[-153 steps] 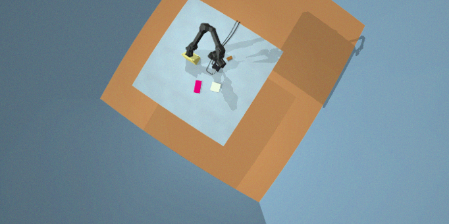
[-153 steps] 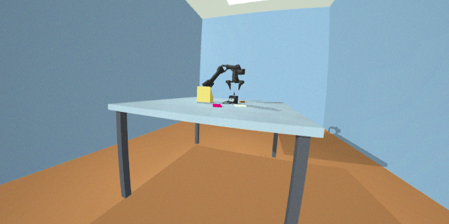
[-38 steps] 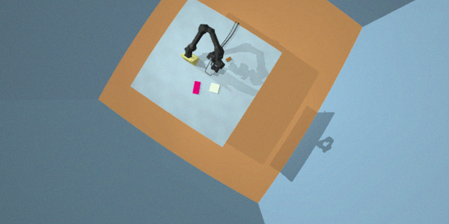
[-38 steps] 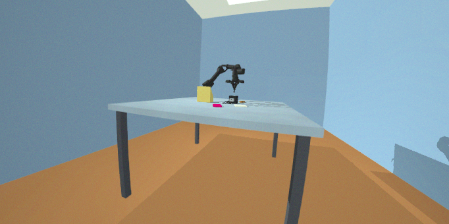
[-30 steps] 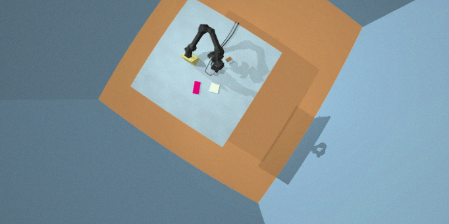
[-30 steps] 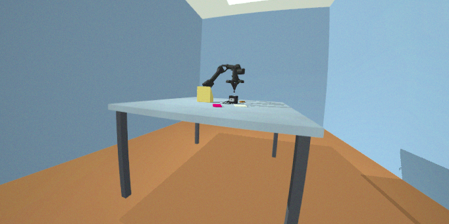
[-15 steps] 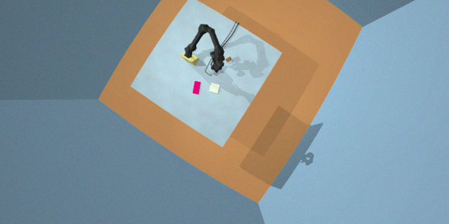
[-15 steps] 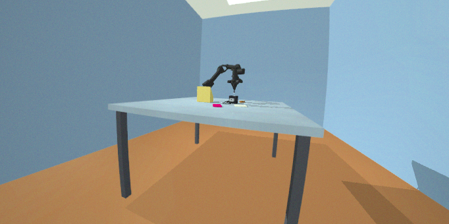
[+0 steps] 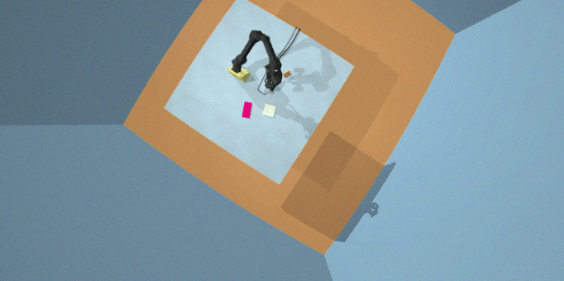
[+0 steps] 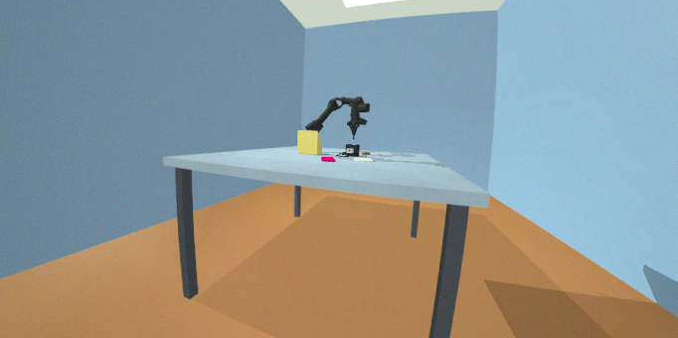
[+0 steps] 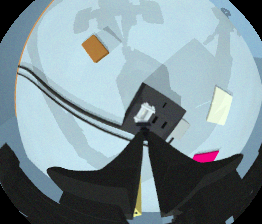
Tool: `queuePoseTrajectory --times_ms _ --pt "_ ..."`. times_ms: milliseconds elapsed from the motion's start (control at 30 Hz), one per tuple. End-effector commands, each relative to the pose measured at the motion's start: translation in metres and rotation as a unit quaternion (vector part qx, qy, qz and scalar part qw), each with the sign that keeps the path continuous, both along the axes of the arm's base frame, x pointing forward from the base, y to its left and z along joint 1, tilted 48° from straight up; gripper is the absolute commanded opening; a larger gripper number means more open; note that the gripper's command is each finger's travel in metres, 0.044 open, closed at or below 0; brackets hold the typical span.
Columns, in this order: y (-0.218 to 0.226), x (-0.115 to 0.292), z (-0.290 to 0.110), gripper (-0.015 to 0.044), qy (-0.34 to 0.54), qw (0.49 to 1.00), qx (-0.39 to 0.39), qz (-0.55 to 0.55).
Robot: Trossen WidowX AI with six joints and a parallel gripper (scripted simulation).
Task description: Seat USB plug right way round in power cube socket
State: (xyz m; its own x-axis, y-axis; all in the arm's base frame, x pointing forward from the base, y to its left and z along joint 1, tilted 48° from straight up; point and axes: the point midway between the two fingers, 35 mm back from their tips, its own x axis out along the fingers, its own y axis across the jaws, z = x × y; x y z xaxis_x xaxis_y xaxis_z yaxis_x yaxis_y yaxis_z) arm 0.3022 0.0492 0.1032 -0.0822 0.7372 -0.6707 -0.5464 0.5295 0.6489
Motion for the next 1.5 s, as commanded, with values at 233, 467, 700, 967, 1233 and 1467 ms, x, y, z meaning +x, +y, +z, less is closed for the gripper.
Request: queuePoseTrajectory --times_ms 233,467,700,967,1233,1467 --pt "0.0001 -0.0005 -0.0006 0.0 0.108 0.989 -0.012 -0.098" --pt "0.0001 -0.0005 -0.0006 0.0 0.175 0.972 -0.02 -0.158" --pt "0.0001 -0.0005 -0.0006 0.0 0.239 0.946 -0.027 -0.217" --pt "0.0001 -0.0005 -0.0006 0.0 0.311 0.907 -0.035 -0.282" --pt "0.0001 -0.0005 -0.0006 0.0 0.379 0.858 -0.042 -0.345" --pt "0.0001 -0.0005 -0.0006 0.0 0.435 0.807 -0.049 -0.396"
